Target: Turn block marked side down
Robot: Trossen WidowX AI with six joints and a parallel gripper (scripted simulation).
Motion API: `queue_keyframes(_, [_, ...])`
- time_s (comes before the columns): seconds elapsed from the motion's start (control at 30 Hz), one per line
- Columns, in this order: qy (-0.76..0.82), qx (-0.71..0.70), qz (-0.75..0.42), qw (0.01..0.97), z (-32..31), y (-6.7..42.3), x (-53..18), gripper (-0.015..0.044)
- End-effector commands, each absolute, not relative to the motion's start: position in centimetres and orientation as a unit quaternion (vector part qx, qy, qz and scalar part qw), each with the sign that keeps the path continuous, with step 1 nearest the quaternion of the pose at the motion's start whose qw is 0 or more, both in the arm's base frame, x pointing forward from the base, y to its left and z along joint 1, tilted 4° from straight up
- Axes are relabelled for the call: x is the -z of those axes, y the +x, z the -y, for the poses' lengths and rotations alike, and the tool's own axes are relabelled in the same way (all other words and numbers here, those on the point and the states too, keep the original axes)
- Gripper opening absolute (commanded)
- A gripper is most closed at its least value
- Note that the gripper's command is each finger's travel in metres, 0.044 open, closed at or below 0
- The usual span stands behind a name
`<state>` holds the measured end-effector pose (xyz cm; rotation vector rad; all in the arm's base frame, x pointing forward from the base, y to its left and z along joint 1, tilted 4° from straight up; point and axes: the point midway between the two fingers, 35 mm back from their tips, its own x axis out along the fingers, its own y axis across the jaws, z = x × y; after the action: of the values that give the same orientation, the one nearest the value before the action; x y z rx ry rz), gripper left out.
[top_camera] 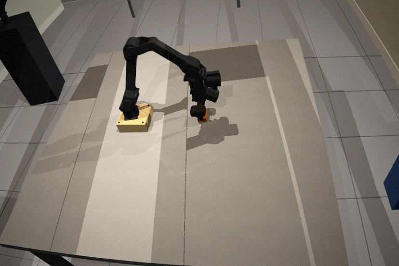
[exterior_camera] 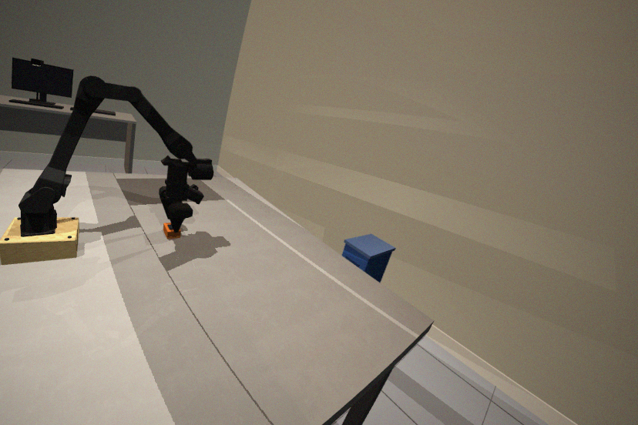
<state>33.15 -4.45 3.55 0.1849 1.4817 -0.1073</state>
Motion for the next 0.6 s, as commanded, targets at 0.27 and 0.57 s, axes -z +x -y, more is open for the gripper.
queue_keyframes(0.27, [0.083,0.051,-0.678,0.729,4.4,33.1,-1.4,0.0440])
queue_keyframes(0.57, [0.083,0.051,-0.678,0.729,4.4,33.1,-1.4,0.0269])
